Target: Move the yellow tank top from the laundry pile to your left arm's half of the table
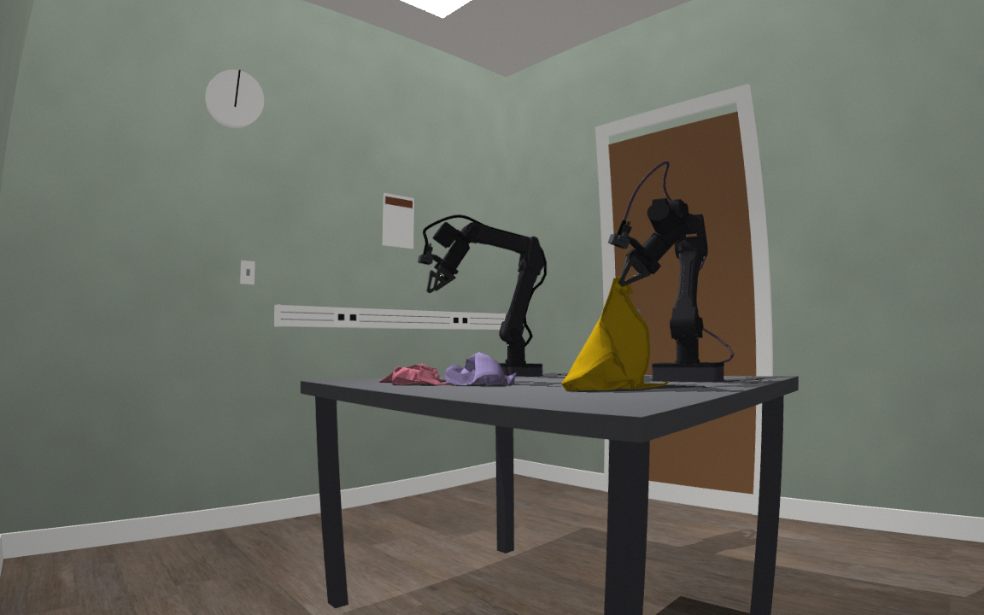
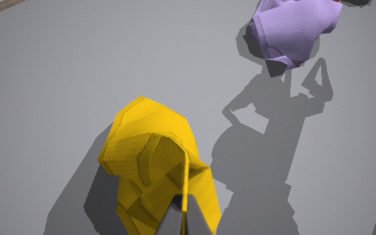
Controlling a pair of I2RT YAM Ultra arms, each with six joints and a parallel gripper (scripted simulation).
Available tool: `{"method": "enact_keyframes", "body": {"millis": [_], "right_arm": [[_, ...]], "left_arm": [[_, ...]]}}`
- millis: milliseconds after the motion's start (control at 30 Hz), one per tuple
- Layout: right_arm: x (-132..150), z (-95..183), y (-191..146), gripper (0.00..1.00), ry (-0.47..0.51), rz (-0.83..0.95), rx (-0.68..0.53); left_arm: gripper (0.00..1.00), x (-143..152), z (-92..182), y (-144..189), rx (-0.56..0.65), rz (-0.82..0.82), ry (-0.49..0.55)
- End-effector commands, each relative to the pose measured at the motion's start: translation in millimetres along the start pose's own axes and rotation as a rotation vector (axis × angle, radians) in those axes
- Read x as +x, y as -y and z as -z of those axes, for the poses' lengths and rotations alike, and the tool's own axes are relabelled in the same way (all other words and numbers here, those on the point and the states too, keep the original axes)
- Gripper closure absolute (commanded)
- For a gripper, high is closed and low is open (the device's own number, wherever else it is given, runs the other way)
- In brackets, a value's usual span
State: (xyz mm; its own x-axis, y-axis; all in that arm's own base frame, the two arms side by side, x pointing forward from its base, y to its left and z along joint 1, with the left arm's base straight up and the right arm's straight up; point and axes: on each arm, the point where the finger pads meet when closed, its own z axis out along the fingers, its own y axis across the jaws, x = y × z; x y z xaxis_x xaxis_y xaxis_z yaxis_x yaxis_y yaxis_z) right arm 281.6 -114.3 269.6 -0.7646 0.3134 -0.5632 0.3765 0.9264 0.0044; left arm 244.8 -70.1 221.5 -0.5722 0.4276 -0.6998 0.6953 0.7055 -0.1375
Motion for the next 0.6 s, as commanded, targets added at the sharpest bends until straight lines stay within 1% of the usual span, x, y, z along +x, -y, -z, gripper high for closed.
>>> {"method": "enact_keyframes", "body": {"millis": [0,233,333,567], "right_arm": [[-7.5,12.2,2.2,0.08,0.039,-0.002,0.008],[-7.5,12.2,2.2,0.08,0.039,-0.002,0.008],[-7.5,12.2,2.2,0.08,0.039,-0.002,0.008],[-7.5,12.2,2.2,0.08,0.039,-0.002,0.008]], "left_arm": [[1.0,-27.6,27.6,11.5,0.0,-0.064,0.113],[1.0,-42.2,52.8,22.6,-0.013,-0.099,0.206],[1.0,-42.2,51.9,20.8,-0.007,-0.089,0.206],[1.0,-56.6,80.0,38.3,-0.035,-0.146,0.305]]}}
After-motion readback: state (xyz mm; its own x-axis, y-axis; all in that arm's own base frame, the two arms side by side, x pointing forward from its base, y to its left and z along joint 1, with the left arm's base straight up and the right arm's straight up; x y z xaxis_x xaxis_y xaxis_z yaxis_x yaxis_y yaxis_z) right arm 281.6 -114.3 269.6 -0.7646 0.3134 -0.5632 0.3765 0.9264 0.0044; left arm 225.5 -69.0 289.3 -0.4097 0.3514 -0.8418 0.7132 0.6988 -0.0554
